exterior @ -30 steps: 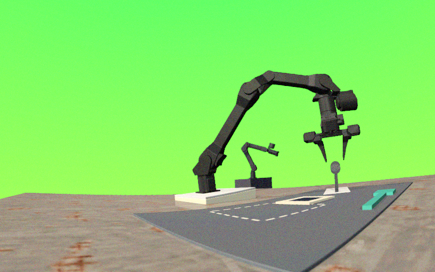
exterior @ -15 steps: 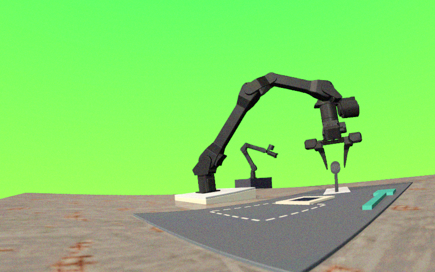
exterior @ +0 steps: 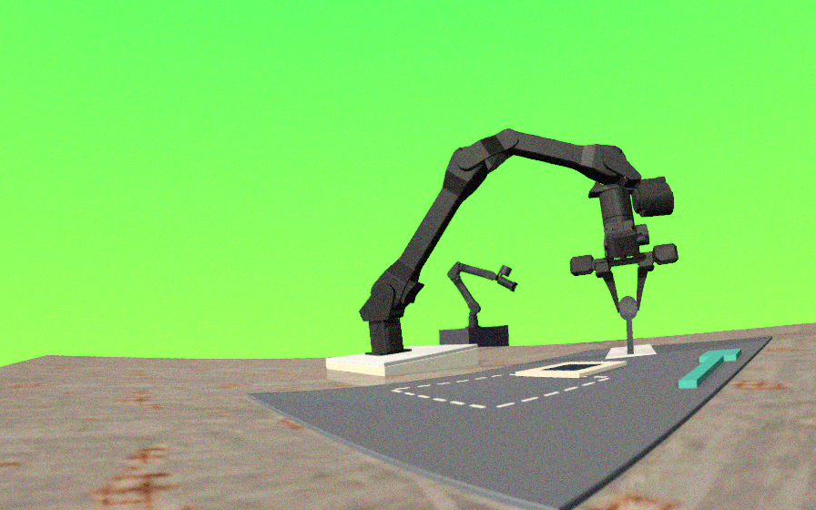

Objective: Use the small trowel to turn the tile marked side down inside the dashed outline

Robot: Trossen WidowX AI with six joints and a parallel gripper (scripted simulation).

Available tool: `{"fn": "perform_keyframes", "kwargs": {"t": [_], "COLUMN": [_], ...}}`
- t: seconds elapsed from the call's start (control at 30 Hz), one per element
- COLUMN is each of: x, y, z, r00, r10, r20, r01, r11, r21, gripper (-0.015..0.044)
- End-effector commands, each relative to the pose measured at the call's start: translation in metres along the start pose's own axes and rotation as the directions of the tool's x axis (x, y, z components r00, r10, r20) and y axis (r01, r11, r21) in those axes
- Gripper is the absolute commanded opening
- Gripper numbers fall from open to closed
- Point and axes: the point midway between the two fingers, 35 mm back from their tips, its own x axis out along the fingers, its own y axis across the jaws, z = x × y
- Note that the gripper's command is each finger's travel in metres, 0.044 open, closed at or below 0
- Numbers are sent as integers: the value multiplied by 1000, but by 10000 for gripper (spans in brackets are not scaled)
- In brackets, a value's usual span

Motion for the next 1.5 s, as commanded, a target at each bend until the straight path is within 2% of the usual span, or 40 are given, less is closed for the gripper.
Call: {"fn": "perform_keyframes", "kwargs": {"t": [0.0,0.37,0.67,0.97,1.2,1.37,1.47], "x": [1,1,1,1,1,1,1], "y": [0,0,0,0,0,0,0], "z": [0,0,0,0,0,0,0], "r00": [1000,1000,1000,1000,1000,1000,1000], "r10": [-1,-1,-1,-2,-2,-2,-2], "r20": [0,0,0,0,0,0,0], "r01": [1,1,2,2,2,2,2], "r11": [1000,1000,969,870,860,860,860], "r21": [-2,3,249,492,509,509,509], "gripper": [130,130,130,130,130,261,270]}}
